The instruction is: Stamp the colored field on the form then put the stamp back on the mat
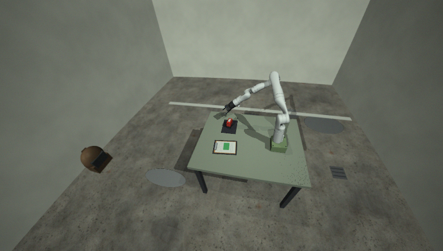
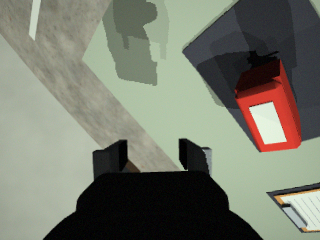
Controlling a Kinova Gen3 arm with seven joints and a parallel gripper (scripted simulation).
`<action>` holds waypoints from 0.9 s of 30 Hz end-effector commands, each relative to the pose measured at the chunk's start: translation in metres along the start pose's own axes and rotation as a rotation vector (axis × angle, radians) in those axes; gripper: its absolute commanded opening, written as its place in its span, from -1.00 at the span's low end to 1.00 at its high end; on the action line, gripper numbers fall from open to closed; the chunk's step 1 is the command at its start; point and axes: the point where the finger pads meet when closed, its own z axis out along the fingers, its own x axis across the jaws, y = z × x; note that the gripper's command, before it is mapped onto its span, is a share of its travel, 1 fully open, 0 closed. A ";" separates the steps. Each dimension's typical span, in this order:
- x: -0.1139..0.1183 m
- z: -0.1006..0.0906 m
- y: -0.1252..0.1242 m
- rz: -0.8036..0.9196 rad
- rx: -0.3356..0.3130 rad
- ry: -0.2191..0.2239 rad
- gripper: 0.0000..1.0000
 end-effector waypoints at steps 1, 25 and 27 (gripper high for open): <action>-0.002 -0.001 0.001 -0.001 0.000 -0.002 1.00; 0.027 -0.011 0.005 -0.149 0.174 0.252 1.00; 0.031 -0.012 0.006 -0.172 0.201 0.293 1.00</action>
